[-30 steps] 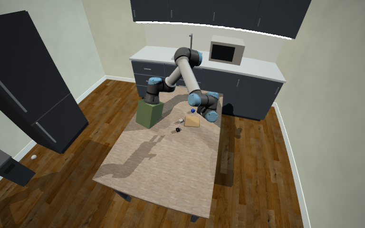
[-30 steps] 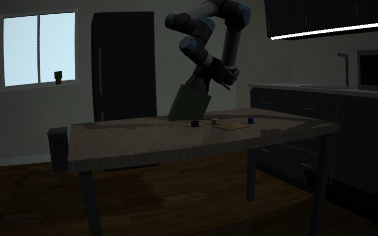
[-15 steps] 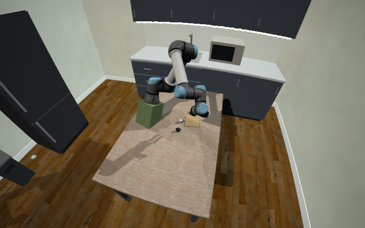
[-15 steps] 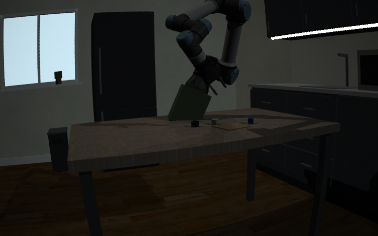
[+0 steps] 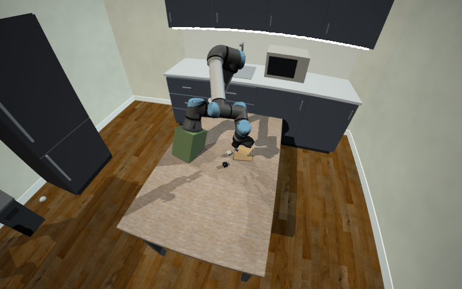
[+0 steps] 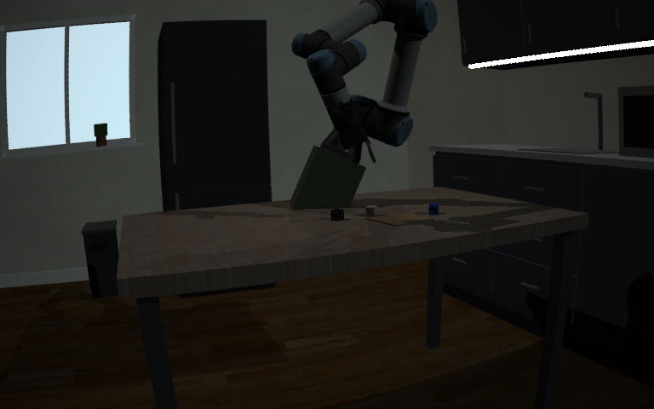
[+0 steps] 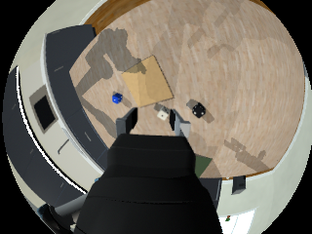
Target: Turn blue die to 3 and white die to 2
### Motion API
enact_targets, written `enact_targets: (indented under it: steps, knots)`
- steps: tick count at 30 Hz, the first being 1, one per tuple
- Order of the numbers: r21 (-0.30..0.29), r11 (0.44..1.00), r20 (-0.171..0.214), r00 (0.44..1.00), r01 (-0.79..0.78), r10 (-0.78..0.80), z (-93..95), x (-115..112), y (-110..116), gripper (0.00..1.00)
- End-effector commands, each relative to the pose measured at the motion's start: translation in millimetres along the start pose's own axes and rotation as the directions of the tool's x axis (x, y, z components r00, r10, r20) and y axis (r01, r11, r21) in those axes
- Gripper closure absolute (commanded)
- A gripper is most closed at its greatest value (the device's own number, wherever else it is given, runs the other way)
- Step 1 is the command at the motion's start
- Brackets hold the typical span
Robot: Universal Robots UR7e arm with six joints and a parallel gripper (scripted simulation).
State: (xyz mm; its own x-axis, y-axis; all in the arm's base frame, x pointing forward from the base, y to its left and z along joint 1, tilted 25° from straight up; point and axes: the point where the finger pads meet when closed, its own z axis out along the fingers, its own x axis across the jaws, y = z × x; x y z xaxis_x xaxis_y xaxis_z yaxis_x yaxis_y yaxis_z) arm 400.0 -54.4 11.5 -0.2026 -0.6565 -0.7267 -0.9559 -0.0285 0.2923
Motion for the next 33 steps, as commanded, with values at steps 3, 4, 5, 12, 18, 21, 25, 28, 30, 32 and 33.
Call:
enact_targets:
  steps: [3, 4, 5, 12, 18, 21, 25, 28, 30, 32, 33]
  knots:
    - [0.108, 0.988, -0.089, 0.989, -0.113, 0.122, 2.7, 23.9, 10.6, 0.0]
    - [0.128, 0.983, -0.1, 0.984, -0.131, 0.144, 3.4, 27.5, 13.0, 0.0]
    - [0.148, 0.978, -0.111, 0.98, -0.149, 0.166, 4.0, 30.9, 15.2, 0.0]
    - [0.259, 0.936, -0.154, 0.946, -0.239, 0.284, 7.1, 47.8, 27.9, 0.0]
    - [0.336, 0.895, -0.169, 0.916, -0.292, 0.363, 8.8, 57.7, 36.7, 0.0]
    - [0.362, 0.88, -0.172, 0.905, -0.308, 0.388, 9.3, 60.7, 39.7, 0.0]
    - [0.404, 0.852, -0.174, 0.886, -0.334, 0.43, 10.1, 65.5, 44.7, 0.0]
    - [0.428, 0.834, -0.173, 0.875, -0.348, 0.453, 10.5, 68.0, 47.6, 0.0]
    - [0.44, 0.825, -0.172, 0.869, -0.354, 0.465, 10.7, 69.2, 49.1, 0.0]
    - [0.449, 0.818, -0.171, 0.864, -0.359, 0.474, 10.9, 70.2, 50.3, 0.0]
    - [0.453, 0.815, -0.171, 0.862, -0.361, 0.477, 11.0, 70.6, 50.7, 0.0]
